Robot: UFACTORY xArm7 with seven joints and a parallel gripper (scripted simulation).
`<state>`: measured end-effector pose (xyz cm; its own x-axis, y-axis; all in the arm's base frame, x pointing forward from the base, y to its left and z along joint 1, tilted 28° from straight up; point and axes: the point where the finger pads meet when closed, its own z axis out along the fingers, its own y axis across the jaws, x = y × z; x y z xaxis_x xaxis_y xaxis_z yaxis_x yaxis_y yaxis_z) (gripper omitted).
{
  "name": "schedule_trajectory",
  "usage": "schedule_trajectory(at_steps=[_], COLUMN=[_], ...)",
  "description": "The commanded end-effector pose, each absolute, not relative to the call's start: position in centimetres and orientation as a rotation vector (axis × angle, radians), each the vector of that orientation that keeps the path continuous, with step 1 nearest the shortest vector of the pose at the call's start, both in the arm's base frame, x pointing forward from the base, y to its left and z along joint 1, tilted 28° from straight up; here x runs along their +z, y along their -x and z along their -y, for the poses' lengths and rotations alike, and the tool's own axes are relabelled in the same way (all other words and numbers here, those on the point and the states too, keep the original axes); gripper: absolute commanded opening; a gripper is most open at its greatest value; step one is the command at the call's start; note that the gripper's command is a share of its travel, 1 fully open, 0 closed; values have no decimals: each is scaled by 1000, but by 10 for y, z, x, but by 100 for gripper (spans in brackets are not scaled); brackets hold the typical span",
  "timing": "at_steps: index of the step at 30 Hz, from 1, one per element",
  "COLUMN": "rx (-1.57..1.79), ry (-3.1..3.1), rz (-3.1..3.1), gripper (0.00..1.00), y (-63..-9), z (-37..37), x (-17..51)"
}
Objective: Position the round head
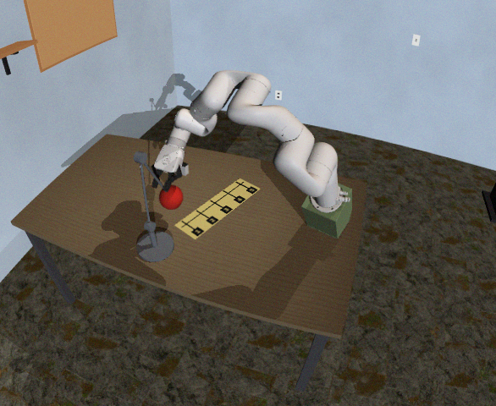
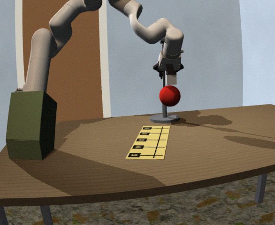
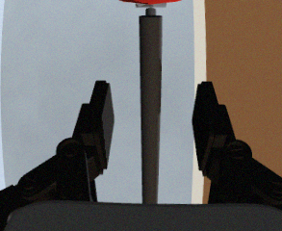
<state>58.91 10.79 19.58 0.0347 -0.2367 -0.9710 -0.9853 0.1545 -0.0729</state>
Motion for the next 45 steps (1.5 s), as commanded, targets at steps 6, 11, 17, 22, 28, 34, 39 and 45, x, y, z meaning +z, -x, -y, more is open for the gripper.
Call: schedule_trajectory(at_steps=[6, 11, 17, 22, 28, 34, 39, 45], rx=[922, 922, 922, 922, 922, 913, 905, 899], ry=[1279, 1279, 1279, 1279, 1279, 1230, 1188, 1155], rz=[-1409, -1409, -1409, -1409, -1409, -1445, -1475, -1499], gripper=[0, 0, 0, 0, 0, 0, 0, 0], y=[-590, -590, -590, -590, -590, -583, -578, -573], z=[-105, -105, -105, -105, -106, -101, -98, -95], x=[198, 198, 198, 198, 198, 186, 177, 169])
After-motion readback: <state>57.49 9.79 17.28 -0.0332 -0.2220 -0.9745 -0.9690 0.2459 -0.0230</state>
